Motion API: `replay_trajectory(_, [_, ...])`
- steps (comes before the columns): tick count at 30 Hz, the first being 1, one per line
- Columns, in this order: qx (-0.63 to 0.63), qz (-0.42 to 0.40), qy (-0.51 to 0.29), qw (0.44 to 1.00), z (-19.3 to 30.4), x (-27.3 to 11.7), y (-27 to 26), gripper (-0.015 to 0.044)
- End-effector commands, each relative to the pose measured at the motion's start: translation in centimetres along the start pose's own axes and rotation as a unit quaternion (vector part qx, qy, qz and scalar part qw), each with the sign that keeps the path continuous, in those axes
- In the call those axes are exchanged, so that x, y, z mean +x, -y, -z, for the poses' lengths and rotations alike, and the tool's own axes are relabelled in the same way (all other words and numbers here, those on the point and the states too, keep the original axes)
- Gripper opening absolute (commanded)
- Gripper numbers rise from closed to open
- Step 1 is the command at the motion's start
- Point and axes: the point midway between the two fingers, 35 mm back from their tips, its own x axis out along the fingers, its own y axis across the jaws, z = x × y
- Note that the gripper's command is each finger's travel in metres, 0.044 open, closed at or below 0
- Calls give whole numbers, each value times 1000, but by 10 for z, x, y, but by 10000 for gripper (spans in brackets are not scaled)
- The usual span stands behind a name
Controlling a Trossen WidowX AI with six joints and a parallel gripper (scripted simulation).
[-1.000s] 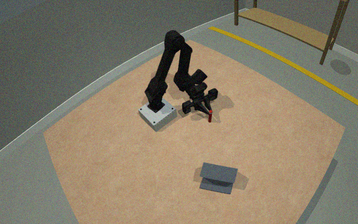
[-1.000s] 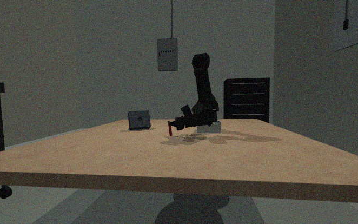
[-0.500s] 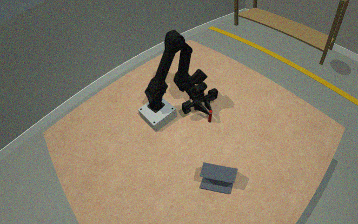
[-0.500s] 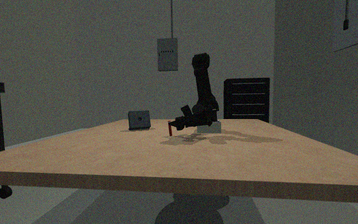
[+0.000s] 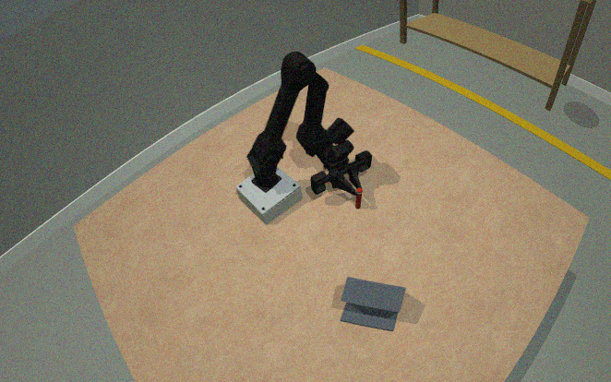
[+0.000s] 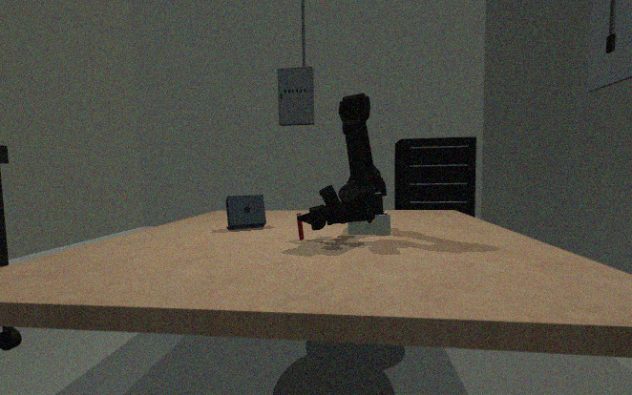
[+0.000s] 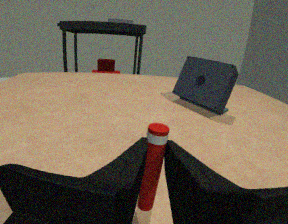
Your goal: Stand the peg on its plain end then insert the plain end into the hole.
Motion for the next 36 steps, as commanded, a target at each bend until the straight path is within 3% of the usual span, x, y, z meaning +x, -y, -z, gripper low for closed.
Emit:
replay_trajectory(1, [0,0,-1,1000,0,-1,0,49])
replay_trajectory(6, [0,0,0,1000,0,0,0,130])
replay_trajectory(36, [0,0,0,1000,0,0,0,130])
